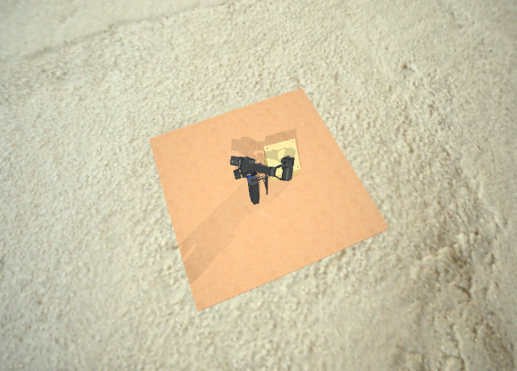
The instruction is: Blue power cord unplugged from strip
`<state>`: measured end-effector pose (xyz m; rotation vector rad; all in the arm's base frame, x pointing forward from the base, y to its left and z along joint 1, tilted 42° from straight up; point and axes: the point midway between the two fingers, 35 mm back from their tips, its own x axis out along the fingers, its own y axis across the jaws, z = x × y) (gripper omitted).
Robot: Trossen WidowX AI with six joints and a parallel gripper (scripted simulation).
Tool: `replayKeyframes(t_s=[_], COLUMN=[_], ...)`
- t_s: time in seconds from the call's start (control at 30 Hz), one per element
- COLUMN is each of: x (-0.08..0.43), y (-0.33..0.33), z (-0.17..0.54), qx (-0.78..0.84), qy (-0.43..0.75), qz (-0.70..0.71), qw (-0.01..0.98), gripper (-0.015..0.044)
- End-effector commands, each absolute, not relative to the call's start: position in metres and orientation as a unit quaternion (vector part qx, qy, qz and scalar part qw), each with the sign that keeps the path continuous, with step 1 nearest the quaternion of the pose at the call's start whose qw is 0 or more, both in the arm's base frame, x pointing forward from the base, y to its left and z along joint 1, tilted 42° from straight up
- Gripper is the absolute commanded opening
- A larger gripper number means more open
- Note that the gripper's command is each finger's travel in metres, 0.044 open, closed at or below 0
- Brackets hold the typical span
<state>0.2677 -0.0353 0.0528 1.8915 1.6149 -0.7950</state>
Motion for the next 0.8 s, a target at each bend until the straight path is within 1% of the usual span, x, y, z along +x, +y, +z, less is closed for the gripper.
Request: replayKeyframes(t_s=[0.0, 0.27, 0.67, 0.77], x=[0.266, 0.264, 0.266, 0.265], y=[-0.052, -0.063, -0.055, -0.068], z=[0.042, 0.034, 0.038, 0.031], qx=[0.696, 0.696, 0.697, 0.697], qy=[0.588, 0.587, 0.589, 0.588], qz=[-0.312, -0.313, -0.311, -0.312], qw=[0.270, 0.269, 0.266, 0.267], gripper=[0.0000, 0.0000, 0.0315, 0.0394])
